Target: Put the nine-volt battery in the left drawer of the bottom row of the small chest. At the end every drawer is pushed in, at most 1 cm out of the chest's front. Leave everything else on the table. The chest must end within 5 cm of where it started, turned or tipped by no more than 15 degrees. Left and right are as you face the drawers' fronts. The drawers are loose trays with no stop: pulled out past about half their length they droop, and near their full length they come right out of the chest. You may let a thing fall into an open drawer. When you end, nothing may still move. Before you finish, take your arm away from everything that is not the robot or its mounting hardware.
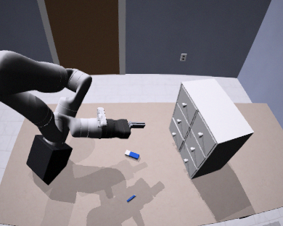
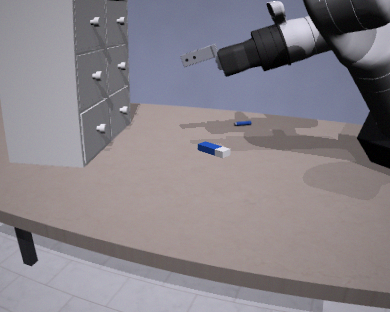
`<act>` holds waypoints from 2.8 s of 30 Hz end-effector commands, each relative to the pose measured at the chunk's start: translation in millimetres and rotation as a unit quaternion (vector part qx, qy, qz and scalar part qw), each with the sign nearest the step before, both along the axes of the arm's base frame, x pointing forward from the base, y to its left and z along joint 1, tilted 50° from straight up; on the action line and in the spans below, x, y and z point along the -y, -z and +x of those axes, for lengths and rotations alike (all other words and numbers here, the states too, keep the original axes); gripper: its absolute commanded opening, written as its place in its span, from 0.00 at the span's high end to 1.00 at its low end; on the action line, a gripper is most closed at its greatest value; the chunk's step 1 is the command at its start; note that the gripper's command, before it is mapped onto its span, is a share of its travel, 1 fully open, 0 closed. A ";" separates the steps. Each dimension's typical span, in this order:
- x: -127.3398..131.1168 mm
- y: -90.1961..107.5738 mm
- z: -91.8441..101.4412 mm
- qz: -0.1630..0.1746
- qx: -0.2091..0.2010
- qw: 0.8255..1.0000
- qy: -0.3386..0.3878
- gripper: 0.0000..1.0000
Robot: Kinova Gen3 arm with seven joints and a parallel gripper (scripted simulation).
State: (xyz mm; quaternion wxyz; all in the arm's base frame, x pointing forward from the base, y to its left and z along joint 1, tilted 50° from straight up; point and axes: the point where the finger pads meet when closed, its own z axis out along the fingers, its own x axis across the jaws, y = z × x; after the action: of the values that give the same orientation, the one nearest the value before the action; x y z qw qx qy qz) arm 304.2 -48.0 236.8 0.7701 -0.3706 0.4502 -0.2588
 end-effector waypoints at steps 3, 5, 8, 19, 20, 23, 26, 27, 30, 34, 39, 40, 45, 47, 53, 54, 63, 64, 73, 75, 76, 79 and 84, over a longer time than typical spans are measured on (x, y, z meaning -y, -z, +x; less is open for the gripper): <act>-0.8 -2.6 -1.4 0.002 -0.002 1.000 0.001 1.00; -1.0 -3.0 -1.6 0.001 -0.002 1.000 0.001 1.00; 0.4 -1.7 -0.9 -0.002 -0.001 1.000 0.001 1.00; 3.7 -1.5 -1.8 -0.031 0.021 0.999 -0.003 1.00; 3.8 -1.7 -2.3 -0.036 0.025 0.999 -0.005 1.00; 3.3 -2.3 -4.6 -0.056 0.041 0.998 -0.013 1.00; 6.4 -2.8 -6.6 -0.088 0.066 0.994 -0.020 1.00; 7.0 -3.0 -7.7 -0.100 0.076 0.992 -0.023 1.00; 9.9 -3.8 -11.5 -0.146 0.112 0.982 -0.036 1.00; 12.0 -5.0 -16.6 -0.204 0.159 0.964 -0.054 1.00; 18.9 -6.9 -24.8 -0.305 0.239 0.918 -0.081 1.00; 21.2 -7.4 -27.2 -0.333 0.261 0.902 -0.089 1.00; 34.2 -11.4 -40.7 -0.468 0.371 0.792 -0.124 1.00; 39.6 -13.3 -46.7 -0.514 0.409 0.741 -0.135 1.00; 50.0 -17.1 -58.3 -0.623 0.496 0.582 -0.165 1.00; 52.4 -17.9 -60.8 -0.636 0.507 0.557 -0.168 1.00; 65.5 -23.3 -80.9 -0.746 0.594 0.224 -0.201 1.00; 66.8 -23.7 -82.4 -0.753 0.597 0.192 -0.202 1.00; 73.1 -26.1 -89.6 -0.765 0.606 0.068 -0.206 1.00; 74.1 -26.5 -90.8 -0.766 0.607 0.048 -0.206 1.00; 74.5 -26.7 -91.3 -0.766 0.607 0.039 -0.206 1.00; 74.4 -26.3 -96.2 -0.763 0.611 0.024 -0.210 1.00; 74.9 -26.4 -96.8 -0.763 0.611 0.015 -0.210 1.00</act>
State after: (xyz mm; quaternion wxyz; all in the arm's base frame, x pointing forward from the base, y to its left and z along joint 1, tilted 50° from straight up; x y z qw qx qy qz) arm 209.8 -119.0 265.1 0.0673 -0.5263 -0.7382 -0.4165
